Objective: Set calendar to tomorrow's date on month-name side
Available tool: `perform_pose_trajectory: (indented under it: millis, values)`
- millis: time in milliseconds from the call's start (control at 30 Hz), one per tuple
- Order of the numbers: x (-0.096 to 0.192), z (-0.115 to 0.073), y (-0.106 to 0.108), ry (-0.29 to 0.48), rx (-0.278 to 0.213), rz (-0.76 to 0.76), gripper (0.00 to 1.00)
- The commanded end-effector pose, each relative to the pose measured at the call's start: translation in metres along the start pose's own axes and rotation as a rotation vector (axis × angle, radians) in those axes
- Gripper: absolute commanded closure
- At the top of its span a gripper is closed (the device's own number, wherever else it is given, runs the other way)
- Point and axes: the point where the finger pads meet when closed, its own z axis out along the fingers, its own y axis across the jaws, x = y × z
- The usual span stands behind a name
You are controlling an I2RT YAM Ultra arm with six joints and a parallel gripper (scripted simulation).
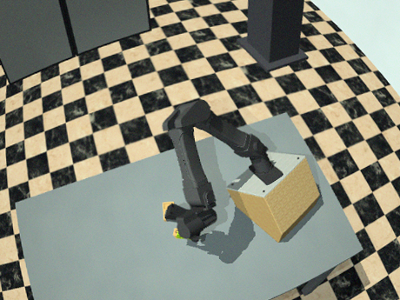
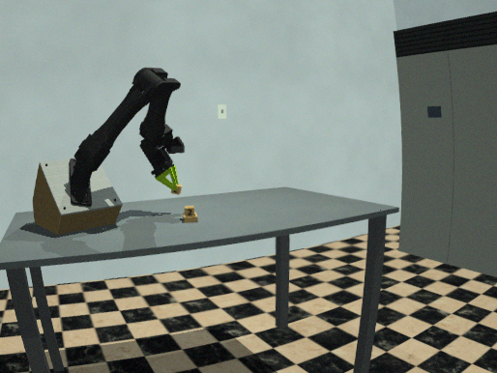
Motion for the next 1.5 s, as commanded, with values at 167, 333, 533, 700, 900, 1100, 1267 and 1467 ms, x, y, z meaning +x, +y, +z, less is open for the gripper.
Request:
perform_pose_trajectory:
  millis: [167,333,533,700,900,1100,1267,1467]
  values:
    - [-0.012,-0.010,-0.002,0.014,0.003,0.027,0.74]
    - [-0.012,-0.009,-0.002,0.020,0.003,0.028,0.74]
    - [-0.012,-0.004,-0.001,0.139,0.000,0.029,0.74]
    - [-0.014,-0.007,-0.002,0.261,-0.002,0.029,0.74]
    - [-0.009,-0.009,-0.002,0.286,-0.001,0.012,0.74]
    - [-0.006,-0.001,-0.004,0.379,0.018,0.010,0.74]
    - [-0.005,0.000,-0.005,0.529,0.022,0.008,0.74]
    - [-0.011,-0.008,-0.001,0.547,0.000,0.012,0.74]
